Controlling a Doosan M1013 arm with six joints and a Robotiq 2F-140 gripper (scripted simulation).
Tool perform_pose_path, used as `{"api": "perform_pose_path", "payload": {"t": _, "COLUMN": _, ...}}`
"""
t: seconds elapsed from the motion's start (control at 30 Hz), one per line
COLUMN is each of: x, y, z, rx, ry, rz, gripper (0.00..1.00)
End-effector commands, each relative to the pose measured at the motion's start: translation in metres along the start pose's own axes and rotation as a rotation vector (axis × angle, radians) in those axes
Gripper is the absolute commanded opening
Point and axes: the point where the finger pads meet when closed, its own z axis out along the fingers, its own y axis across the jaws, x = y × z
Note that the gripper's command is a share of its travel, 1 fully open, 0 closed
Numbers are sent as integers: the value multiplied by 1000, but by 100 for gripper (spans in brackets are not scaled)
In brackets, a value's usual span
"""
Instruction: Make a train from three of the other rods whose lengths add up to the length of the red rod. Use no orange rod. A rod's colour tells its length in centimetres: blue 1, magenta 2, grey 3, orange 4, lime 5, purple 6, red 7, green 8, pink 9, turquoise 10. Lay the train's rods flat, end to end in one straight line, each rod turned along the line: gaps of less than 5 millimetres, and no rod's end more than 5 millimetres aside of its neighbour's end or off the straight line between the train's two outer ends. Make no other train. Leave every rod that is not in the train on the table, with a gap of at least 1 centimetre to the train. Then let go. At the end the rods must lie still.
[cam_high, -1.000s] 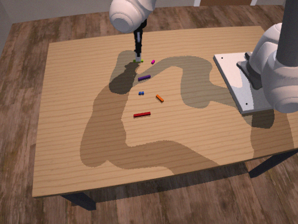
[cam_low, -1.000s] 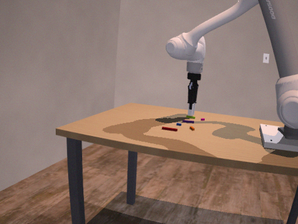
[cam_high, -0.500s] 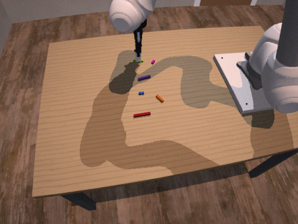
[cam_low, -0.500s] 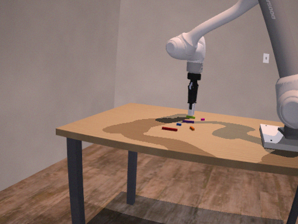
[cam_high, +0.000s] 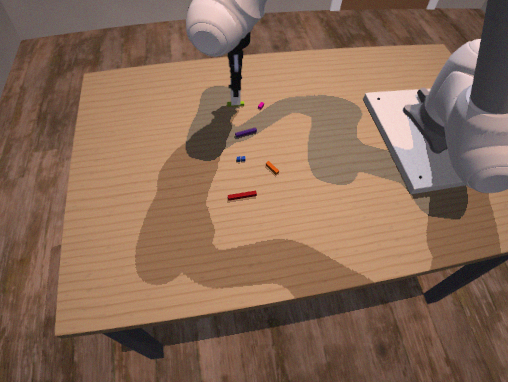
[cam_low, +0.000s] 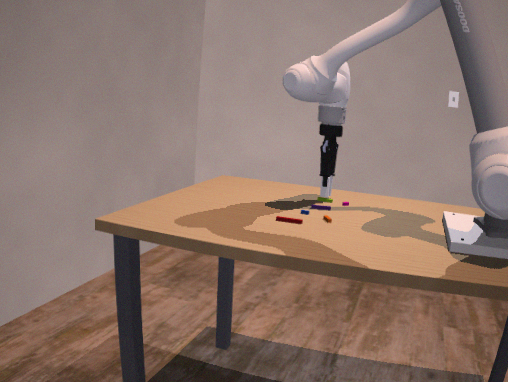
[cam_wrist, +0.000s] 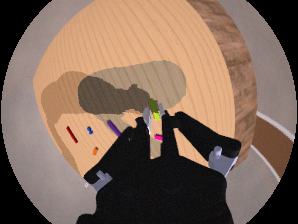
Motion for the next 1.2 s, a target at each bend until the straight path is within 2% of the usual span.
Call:
{"api": "perform_pose_path", "payload": {"t": 0.0, "x": 0, "y": 0, "z": 0, "rx": 0, "ry": 0, "rz": 0, "gripper": 15}}
{"api": "perform_pose_path", "payload": {"t": 1.17, "x": 0, "y": 0, "z": 17, "rx": 0, "ry": 0, "rz": 0, "gripper": 15}}
